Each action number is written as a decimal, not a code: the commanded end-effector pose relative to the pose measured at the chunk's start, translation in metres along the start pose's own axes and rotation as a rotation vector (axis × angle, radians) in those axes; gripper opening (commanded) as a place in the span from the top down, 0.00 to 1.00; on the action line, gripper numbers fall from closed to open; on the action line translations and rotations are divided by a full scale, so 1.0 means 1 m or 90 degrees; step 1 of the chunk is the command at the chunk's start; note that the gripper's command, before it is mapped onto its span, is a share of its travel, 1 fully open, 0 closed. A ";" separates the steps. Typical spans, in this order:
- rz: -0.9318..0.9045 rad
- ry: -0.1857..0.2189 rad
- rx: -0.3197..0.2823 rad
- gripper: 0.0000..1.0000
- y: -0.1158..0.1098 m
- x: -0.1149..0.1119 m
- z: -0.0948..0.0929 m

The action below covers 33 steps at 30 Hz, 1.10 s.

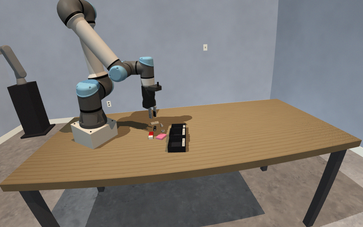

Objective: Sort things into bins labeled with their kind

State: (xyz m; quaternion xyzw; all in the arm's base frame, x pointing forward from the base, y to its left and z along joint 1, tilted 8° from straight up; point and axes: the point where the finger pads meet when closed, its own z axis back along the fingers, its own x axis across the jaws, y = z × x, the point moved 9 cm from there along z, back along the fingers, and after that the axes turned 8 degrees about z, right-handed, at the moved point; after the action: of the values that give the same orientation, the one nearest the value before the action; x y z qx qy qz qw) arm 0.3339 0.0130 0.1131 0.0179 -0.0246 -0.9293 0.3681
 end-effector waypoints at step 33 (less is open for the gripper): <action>-0.479 0.016 0.046 0.40 -0.002 -0.003 -0.001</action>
State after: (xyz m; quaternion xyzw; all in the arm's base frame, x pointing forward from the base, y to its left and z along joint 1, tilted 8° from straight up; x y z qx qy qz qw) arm 0.3335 0.0145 0.1109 0.0479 -0.0329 -0.9967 0.0567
